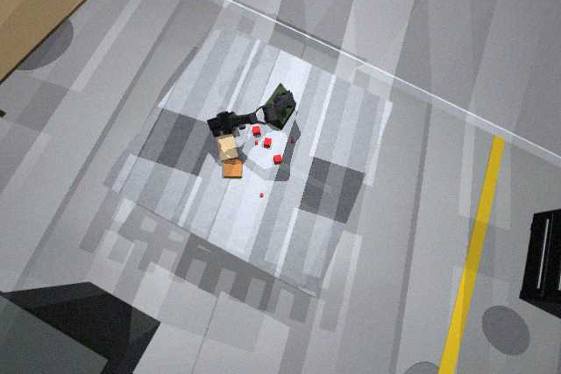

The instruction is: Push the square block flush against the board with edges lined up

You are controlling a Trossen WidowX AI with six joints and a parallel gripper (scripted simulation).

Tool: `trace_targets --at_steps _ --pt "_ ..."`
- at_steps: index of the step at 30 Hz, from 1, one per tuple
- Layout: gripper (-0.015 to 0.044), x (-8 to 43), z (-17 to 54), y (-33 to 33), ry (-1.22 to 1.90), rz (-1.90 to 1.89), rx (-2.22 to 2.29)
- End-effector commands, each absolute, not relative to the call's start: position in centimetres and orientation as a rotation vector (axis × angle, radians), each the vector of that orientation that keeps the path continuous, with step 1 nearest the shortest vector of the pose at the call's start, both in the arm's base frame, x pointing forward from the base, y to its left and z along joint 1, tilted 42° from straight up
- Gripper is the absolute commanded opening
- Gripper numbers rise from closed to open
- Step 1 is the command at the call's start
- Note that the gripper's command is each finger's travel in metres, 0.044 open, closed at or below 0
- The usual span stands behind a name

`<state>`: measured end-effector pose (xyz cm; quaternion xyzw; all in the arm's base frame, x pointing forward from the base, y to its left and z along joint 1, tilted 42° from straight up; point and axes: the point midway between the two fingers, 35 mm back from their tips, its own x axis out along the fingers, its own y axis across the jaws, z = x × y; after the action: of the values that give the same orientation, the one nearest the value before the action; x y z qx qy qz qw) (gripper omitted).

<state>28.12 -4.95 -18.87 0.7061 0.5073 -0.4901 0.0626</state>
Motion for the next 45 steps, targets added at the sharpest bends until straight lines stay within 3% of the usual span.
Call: trace_targets --at_steps 1,23,45 --pt "0.0 28.9 -18.4 -4.5 1.535 -1.464 2.139" --pt "0.0 31.4 -16.8 -2.7 1.538 -1.461 2.141" --pt "0.0 29.4 -18.5 -4.6 1.538 -1.462 2.139"
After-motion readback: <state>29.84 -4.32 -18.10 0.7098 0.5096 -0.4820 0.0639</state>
